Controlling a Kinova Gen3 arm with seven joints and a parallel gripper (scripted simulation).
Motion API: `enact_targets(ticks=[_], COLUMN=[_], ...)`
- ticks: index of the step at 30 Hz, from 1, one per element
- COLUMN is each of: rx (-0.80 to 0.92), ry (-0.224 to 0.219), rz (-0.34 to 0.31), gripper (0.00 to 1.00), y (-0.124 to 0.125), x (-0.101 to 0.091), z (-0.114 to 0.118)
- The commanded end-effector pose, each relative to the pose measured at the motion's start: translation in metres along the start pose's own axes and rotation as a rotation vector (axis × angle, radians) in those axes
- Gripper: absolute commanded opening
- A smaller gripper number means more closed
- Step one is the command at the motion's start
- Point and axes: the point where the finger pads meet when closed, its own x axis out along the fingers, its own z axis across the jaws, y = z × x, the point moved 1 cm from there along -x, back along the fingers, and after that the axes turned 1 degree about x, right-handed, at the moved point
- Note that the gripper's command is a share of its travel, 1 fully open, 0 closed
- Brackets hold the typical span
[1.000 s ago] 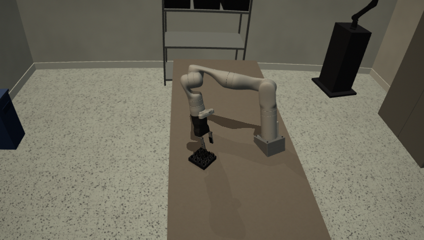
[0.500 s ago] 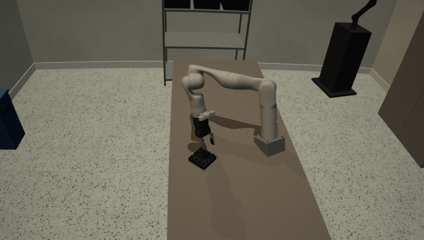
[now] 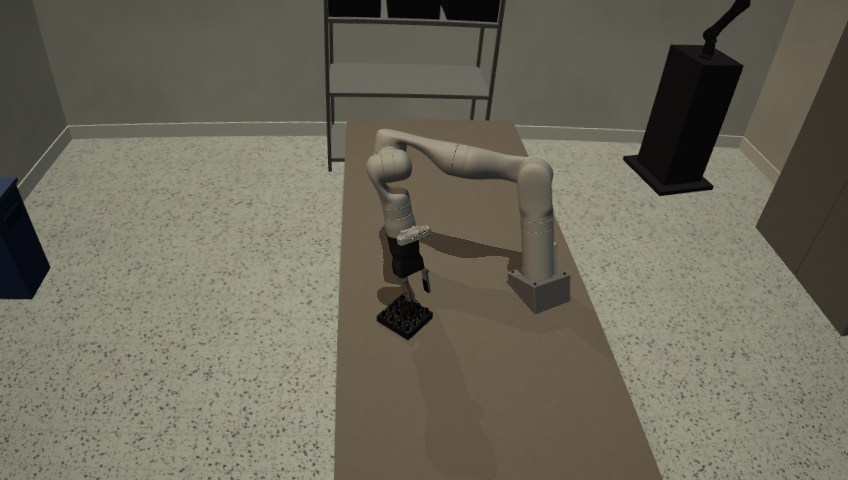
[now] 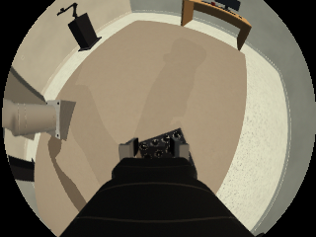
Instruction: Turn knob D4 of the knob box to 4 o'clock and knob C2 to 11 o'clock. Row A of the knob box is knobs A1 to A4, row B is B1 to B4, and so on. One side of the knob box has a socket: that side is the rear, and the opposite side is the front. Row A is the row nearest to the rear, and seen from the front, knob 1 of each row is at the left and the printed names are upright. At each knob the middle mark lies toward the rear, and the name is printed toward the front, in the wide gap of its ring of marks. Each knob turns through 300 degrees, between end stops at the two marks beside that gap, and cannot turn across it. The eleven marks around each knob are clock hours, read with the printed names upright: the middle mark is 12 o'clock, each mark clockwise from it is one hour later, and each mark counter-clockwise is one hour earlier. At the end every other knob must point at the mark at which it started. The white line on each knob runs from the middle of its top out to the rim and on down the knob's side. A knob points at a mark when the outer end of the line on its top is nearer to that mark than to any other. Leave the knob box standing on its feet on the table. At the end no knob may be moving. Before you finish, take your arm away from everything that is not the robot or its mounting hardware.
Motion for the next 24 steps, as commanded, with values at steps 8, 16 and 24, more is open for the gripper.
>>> enact_targets(ticks=[8,16,24], rx=[0.031,0.098,0.13], ry=[-0.002,-0.001,-0.002], rz=[-0.007,-0.018,-0.023], gripper=[1.0,1.0,1.0], y=[0.0014,0.0026,0.003], x=[0.0013,0.0053,0.0072], z=[-0.0003,-0.0011,-0.0015])
